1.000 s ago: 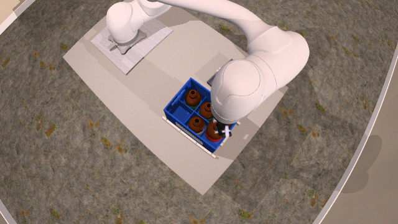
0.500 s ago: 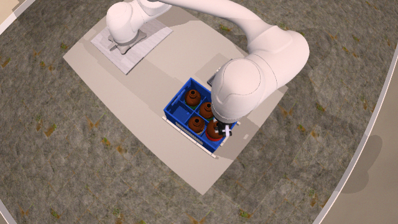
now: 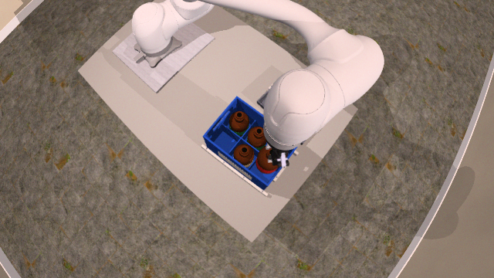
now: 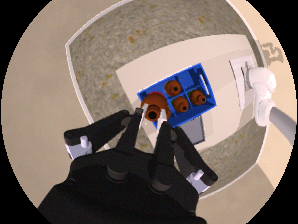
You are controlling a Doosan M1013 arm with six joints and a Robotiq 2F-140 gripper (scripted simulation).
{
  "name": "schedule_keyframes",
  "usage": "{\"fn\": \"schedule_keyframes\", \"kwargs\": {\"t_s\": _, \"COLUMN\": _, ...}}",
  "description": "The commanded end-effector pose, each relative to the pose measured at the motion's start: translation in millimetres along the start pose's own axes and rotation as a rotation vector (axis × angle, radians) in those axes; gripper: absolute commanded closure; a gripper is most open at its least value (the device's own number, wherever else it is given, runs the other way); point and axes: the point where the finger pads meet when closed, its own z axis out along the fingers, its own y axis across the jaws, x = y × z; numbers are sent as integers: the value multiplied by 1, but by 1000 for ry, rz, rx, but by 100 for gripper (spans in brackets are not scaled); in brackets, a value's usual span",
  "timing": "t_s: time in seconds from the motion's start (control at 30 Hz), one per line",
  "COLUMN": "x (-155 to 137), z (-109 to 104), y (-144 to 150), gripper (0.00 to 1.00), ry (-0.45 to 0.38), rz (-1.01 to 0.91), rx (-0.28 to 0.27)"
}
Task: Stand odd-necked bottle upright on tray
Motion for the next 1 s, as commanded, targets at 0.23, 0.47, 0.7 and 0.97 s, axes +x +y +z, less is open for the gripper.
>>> {"fn": "schedule_keyframes", "kwargs": {"t_s": 0.23, "x": -4, "z": 0, "y": 5, "gripper": 100, "ry": 0, "rz": 0, "rx": 0}}
{"fn": "schedule_keyframes", "kwargs": {"t_s": 0.47, "x": -8, "z": 0, "y": 11, "gripper": 100, "ry": 0, "rz": 0, "rx": 0}}
{"fn": "schedule_keyframes", "kwargs": {"t_s": 0.7, "x": -13, "z": 0, "y": 19, "gripper": 100, "ry": 0, "rz": 0, "rx": 0}}
{"fn": "schedule_keyframes", "kwargs": {"t_s": 0.97, "x": -19, "z": 0, "y": 27, "gripper": 100, "ry": 0, "rz": 0, "rx": 0}}
